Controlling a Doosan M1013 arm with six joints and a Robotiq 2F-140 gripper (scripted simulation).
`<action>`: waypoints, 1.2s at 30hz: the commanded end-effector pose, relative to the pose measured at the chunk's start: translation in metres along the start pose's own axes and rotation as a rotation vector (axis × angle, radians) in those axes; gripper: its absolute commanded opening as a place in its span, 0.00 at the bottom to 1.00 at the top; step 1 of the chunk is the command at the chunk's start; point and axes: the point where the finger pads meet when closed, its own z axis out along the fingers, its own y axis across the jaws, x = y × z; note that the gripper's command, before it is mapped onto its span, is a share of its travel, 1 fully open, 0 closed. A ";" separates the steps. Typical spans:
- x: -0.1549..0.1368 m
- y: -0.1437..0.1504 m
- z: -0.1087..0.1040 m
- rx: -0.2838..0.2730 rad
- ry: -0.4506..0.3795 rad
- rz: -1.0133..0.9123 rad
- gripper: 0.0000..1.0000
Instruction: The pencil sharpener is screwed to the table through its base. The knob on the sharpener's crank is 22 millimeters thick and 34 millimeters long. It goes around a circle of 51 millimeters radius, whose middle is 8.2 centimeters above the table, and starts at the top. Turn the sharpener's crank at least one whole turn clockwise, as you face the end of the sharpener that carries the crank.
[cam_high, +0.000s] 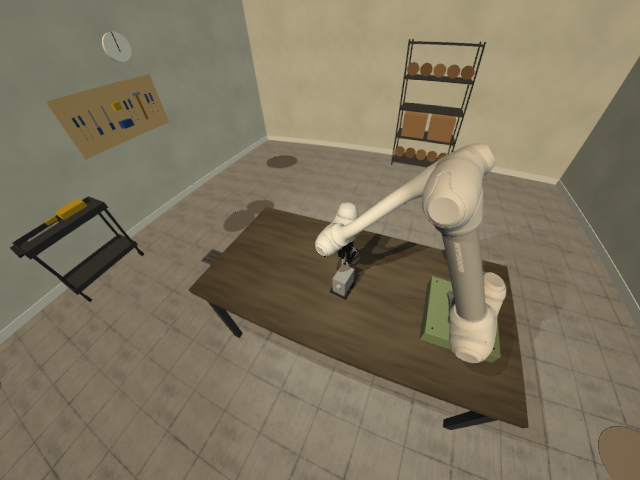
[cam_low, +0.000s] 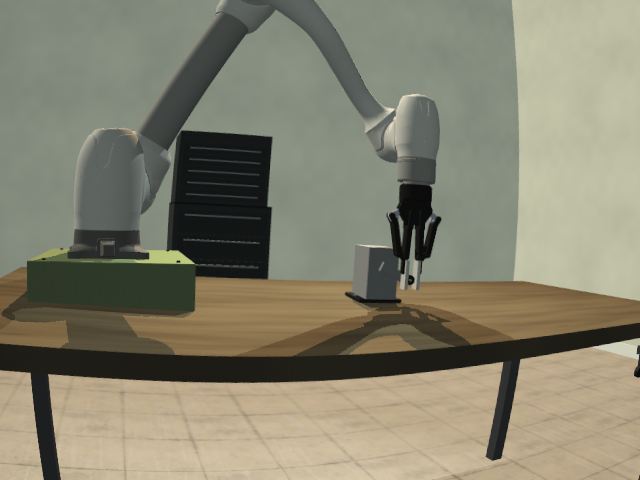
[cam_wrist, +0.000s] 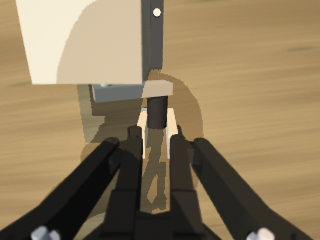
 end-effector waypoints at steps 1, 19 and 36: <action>0.000 -0.003 0.005 0.000 0.000 0.000 0.00; 0.000 -0.031 0.027 0.000 0.000 0.000 0.00; 0.000 -0.046 0.030 0.000 0.000 0.000 0.00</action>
